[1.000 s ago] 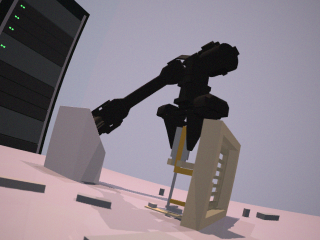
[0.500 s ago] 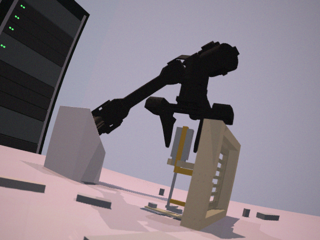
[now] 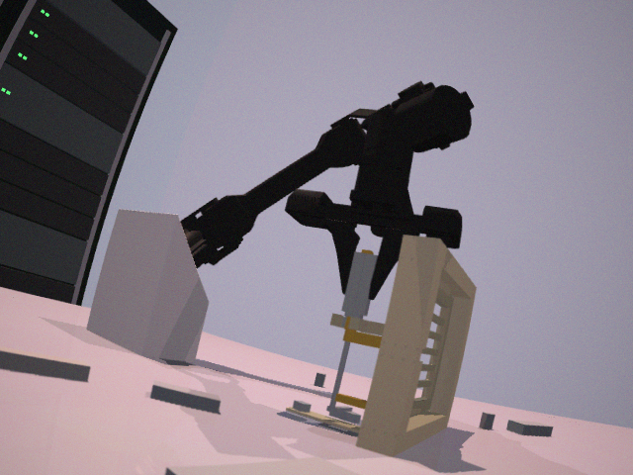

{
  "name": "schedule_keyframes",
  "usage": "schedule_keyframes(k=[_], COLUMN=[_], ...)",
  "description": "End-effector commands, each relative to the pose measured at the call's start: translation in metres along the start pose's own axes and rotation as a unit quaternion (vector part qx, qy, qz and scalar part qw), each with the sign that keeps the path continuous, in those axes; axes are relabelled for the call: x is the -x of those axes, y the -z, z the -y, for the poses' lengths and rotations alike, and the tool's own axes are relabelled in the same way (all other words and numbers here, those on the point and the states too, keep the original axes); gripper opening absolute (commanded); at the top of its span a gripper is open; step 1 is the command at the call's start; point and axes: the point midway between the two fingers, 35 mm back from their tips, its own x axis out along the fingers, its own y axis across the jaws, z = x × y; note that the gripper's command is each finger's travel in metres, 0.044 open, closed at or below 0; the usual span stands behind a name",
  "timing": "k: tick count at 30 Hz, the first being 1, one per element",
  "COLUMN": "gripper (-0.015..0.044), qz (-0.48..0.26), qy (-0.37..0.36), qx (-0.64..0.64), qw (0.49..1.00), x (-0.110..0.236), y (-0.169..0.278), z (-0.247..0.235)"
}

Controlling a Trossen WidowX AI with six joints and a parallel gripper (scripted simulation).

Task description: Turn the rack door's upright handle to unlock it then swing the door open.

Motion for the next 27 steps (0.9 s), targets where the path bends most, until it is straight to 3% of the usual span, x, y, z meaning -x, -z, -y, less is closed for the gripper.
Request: schedule_keyframes(k=[1,8,27], gripper=[0.0053,0.0011,0.0011], qz=[0.001,0.001,0.001], qy=[0.001,0.001,0.0], qx=[0.001,0.001,-0.167], qw=[1.0,1.0,0.986], x=[0.0,0.0,0.0], y=[0.0,0.0,-0.009], z=[0.0,0.0,-0.015])
